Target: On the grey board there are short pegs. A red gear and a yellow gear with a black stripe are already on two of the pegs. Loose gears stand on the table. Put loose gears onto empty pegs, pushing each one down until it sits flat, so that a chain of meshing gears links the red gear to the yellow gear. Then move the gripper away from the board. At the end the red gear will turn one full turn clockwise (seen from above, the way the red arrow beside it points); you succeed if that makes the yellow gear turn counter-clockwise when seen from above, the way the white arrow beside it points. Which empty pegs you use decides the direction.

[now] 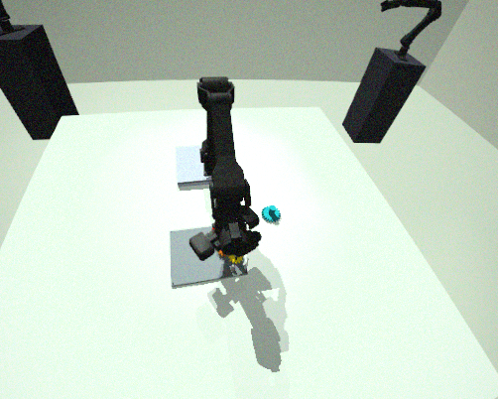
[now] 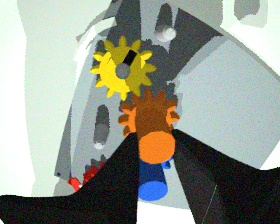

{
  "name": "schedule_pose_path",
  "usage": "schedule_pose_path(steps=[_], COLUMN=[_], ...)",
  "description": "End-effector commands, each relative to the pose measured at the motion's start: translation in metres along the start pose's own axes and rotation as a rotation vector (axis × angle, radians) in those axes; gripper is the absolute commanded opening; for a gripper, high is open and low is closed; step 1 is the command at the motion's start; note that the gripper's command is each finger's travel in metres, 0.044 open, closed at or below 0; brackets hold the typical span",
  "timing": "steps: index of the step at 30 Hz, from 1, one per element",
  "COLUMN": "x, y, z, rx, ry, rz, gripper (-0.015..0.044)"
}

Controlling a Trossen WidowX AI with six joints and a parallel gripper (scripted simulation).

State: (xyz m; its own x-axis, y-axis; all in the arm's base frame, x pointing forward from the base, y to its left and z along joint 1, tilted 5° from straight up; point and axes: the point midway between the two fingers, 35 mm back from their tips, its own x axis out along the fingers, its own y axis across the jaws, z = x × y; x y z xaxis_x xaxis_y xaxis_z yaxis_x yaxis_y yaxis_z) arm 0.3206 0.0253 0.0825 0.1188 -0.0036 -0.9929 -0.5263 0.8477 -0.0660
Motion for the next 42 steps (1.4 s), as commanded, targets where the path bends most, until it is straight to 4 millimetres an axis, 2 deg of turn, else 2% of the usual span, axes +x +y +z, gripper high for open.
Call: schedule_pose_path(steps=[1,8,13,18,22,25,30,33,34,38,42], x=[0.001,0.003,0.004,0.003,0.000,-0.011,-0.042,-0.046,-0.041,-0.086,-0.089], y=[0.000,-0.001,-0.001,-0.001,-0.001,-0.001,-0.001,0.000,-0.001,0.001,0.001], z=[0.000,-0.001,0.000,0.000,0.000,0.001,0.001,0.001,0.002,-0.002,-0.002], rx=[0.109,0.294,0.290,0.235,0.161,0.136,0.063,0.052,0.077,0.077,0.077], ry=[0.000,0.000,0.000,0.000,0.000,0.000,0.000,0.000,-0.005,-0.005,-0.005], rz=[0.000,0.000,0.000,0.000,0.000,0.000,0.000,0.000,-0.002,-0.001,-0.001], gripper=[0.0000,0.0000,0.0000,0.0131,0.0140,0.0140,0.0140,0.0140,0.0166,0.0271,0.0376])
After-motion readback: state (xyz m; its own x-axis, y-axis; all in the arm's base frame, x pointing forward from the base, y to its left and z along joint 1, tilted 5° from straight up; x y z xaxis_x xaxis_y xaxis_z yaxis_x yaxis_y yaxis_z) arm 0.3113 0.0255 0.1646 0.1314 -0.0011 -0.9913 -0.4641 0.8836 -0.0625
